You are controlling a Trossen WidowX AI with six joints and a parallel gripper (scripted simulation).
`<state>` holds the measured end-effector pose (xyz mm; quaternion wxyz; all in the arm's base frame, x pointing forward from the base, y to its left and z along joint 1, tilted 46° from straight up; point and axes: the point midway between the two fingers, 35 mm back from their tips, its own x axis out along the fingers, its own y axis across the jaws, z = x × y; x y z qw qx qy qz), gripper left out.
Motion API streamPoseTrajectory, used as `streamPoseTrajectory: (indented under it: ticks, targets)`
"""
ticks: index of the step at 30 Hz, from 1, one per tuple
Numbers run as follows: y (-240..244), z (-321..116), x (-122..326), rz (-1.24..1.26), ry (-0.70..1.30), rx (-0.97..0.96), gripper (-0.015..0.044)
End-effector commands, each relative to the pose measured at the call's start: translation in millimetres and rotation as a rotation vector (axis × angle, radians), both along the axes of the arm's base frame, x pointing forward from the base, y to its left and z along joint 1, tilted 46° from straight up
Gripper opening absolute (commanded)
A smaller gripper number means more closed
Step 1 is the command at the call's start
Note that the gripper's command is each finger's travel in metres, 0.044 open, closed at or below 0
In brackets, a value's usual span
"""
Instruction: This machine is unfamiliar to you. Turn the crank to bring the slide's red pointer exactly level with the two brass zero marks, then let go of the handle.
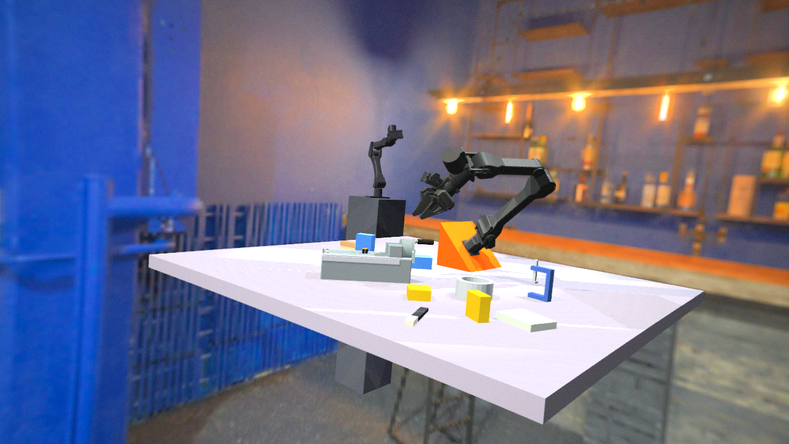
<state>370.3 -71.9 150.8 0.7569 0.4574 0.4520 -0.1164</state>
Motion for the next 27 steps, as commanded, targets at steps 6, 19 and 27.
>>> streamPoseTrajectory:
  ticks: [6, 19, 27]
  targets:
    - [6.4, 6.7, -16.0, -0.066, 0.034, -0.018, 0.044]
    - [36.0, -21.1, -15.4, -0.066, 0.033, -0.017, 0.044]
    - [44.5, -29.5, -14.2, -0.066, 0.033, -0.017, 0.044]
